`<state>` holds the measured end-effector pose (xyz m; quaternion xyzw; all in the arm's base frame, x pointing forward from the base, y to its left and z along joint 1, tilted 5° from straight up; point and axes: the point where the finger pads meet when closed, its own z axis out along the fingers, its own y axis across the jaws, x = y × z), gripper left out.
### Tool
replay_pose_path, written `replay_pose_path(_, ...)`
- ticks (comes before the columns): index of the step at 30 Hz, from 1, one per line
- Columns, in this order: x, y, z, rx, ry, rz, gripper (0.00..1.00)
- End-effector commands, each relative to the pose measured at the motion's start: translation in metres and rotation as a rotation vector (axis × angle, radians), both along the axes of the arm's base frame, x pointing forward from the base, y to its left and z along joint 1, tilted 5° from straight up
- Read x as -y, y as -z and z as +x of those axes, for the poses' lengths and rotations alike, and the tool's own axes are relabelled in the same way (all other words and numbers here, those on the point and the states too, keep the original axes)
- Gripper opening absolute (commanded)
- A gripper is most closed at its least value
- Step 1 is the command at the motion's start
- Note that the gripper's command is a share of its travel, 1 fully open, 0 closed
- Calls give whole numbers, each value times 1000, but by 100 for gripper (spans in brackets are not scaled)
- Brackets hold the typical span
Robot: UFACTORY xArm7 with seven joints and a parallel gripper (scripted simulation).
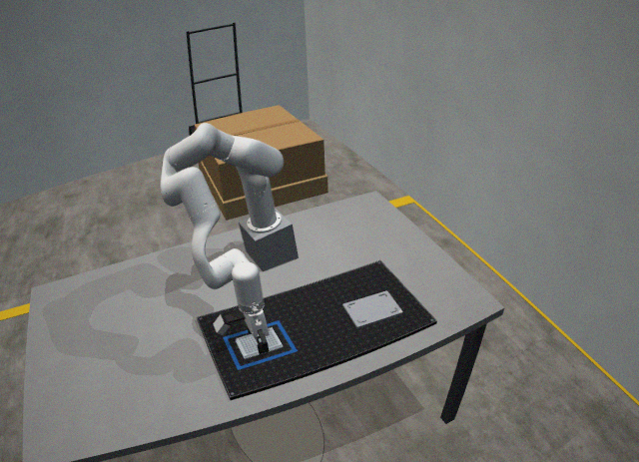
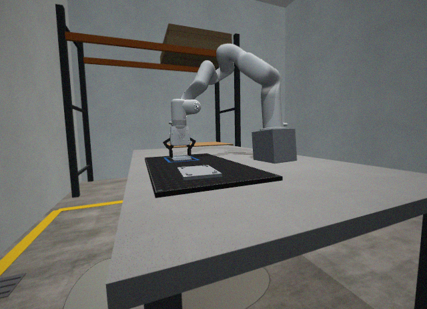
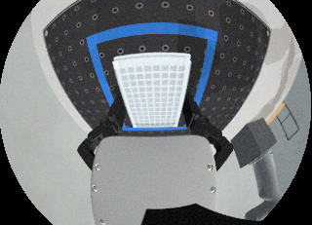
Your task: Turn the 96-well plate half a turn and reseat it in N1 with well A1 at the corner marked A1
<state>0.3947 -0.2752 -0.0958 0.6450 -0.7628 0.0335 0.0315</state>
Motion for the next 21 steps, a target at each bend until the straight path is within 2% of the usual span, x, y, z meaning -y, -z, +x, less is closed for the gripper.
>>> replay_pose_path(1,1,-1,2,3,-1,-2,100)
replay_pose_path(8,1,-1,2,3,-1,-2,100)
replay_pose_path(21,-2,-31,2,3,-1,-2,100)
